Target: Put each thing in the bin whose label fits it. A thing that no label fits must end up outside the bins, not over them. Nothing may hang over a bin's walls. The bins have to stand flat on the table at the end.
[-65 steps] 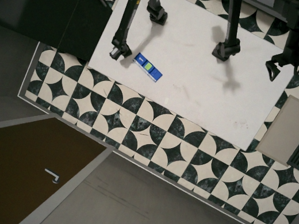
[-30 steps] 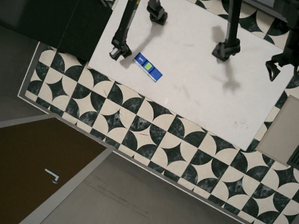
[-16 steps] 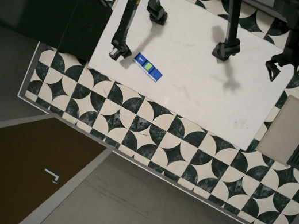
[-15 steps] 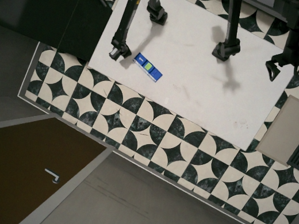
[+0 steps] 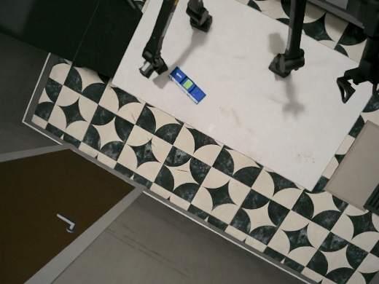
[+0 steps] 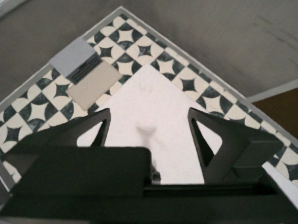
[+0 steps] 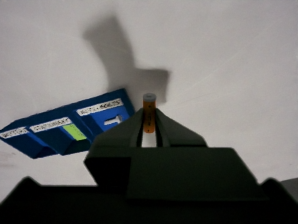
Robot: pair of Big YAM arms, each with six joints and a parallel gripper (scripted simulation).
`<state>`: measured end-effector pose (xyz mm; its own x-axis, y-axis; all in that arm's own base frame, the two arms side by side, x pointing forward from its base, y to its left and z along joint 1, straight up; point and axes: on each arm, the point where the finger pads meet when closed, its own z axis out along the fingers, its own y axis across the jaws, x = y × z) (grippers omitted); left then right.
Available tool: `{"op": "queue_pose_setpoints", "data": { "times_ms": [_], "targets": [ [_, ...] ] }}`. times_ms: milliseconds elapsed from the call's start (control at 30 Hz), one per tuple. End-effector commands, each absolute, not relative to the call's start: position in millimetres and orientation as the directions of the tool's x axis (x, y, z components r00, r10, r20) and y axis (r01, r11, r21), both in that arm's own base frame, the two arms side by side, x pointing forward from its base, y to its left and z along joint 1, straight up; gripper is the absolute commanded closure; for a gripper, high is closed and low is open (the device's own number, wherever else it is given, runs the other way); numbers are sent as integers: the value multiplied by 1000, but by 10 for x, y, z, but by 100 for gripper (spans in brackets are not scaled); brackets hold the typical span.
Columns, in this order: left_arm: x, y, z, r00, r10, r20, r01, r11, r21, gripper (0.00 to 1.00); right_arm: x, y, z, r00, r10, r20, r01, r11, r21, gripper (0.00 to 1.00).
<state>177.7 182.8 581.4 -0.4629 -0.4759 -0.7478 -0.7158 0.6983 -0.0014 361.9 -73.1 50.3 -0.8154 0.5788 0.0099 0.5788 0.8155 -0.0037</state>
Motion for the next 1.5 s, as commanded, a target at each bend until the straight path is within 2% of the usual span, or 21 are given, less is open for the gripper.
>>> {"op": "queue_pose_setpoints", "data": {
  "times_ms": [0, 1000, 1100, 1300, 1467],
  "targets": [
    [1725, 1718, 6029, -447, -447, -775, -707, 707, 0, 0, 3928, -617, 755, -811, 582, -56, 581, 813, 27, 91],
    [1725, 1718, 6029, -447, -447, -775, -707, 707, 0, 0, 4163, 1128, 659, -813, 582, -20, 582, 813, 21, 91],
    [1725, 1718, 6029, -447, -447, -775, -707, 707, 0, 0, 4173, 1189, 659, -841, 541, -20, 541, 841, 20, 91],
    [1725, 1718, 6029, -447, -447, -775, -707, 707, 0, 0, 4226, 1562, 658, -955, 297, -22, 297, 955, 16, 91],
    [1725, 1718, 6029, -447, -447, -775, -707, 707, 0, 0, 4271, 1868, 657, -950, 311, -22, 311, 950, 19, 91]
  ]
}}
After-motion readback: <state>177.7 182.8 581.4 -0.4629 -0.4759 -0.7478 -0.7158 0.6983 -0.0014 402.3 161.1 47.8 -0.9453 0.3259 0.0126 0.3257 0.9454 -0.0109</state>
